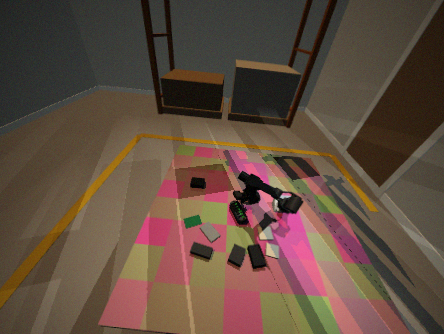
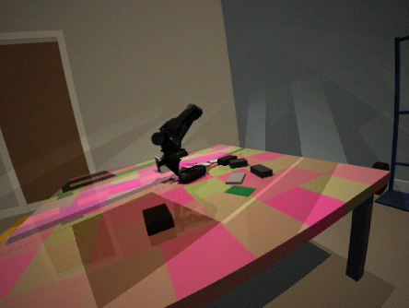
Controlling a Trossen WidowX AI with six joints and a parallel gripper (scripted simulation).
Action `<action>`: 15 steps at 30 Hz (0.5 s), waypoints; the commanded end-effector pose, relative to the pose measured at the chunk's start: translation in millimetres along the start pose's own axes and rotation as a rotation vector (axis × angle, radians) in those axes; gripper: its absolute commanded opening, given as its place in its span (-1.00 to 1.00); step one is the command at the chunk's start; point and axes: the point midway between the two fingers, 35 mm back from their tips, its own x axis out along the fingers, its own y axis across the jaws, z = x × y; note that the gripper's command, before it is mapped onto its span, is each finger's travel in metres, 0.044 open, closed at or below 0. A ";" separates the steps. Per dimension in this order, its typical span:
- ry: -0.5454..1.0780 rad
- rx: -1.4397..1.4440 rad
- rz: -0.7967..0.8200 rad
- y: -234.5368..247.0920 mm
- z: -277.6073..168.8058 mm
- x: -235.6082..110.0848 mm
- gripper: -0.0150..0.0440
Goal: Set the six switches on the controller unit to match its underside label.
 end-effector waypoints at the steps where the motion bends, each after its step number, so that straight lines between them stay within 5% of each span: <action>1: -0.007 0.008 -0.002 2.4 1.0 7.2 -0.49; 15: -0.011 0.008 -0.001 7.0 2.2 21.3 -0.49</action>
